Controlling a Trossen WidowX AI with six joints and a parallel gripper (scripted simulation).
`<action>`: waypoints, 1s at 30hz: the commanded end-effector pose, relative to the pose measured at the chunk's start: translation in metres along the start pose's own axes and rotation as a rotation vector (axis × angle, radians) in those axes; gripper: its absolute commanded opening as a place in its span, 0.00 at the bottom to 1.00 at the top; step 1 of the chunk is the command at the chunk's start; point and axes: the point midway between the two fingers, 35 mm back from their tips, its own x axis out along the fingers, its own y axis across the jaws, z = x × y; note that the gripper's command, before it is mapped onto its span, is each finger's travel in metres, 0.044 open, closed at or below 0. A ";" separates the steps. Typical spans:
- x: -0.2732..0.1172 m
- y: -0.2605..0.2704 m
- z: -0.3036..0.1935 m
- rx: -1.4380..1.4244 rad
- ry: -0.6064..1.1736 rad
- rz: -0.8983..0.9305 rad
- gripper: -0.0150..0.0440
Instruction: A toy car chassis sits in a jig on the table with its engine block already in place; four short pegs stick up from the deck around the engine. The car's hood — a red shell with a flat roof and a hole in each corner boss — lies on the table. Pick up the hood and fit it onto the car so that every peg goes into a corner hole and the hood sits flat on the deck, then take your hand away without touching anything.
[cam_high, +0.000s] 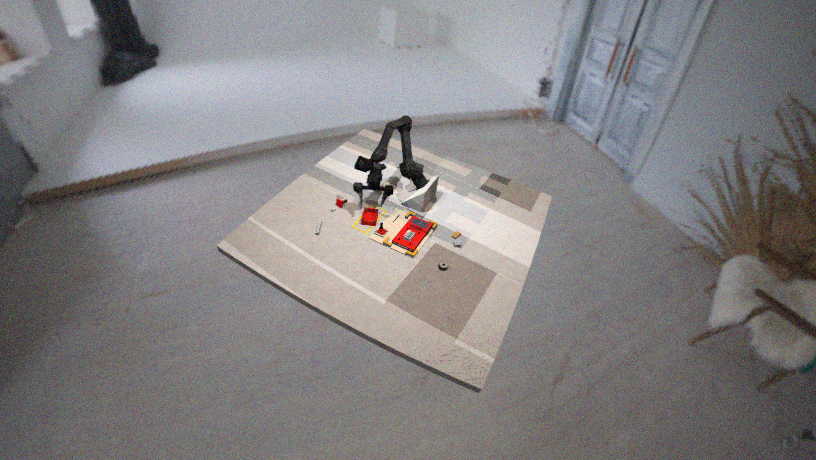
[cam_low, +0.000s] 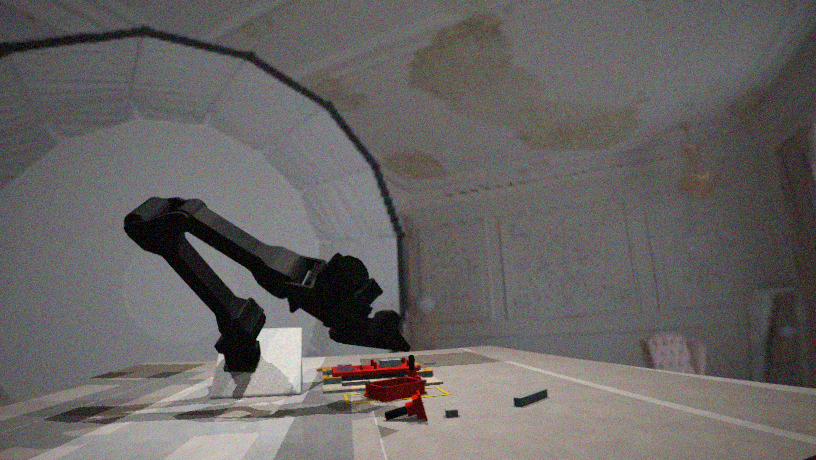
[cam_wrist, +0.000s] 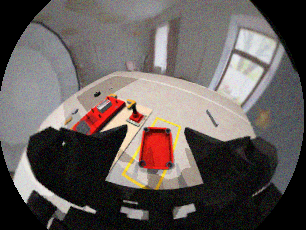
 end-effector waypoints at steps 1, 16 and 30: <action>0.001 0.000 -0.001 -0.006 -0.008 -0.005 1.00; 0.008 -0.002 -0.011 -0.007 -0.009 -0.006 1.00; 0.014 -0.003 -0.021 -0.008 -0.010 -0.009 1.00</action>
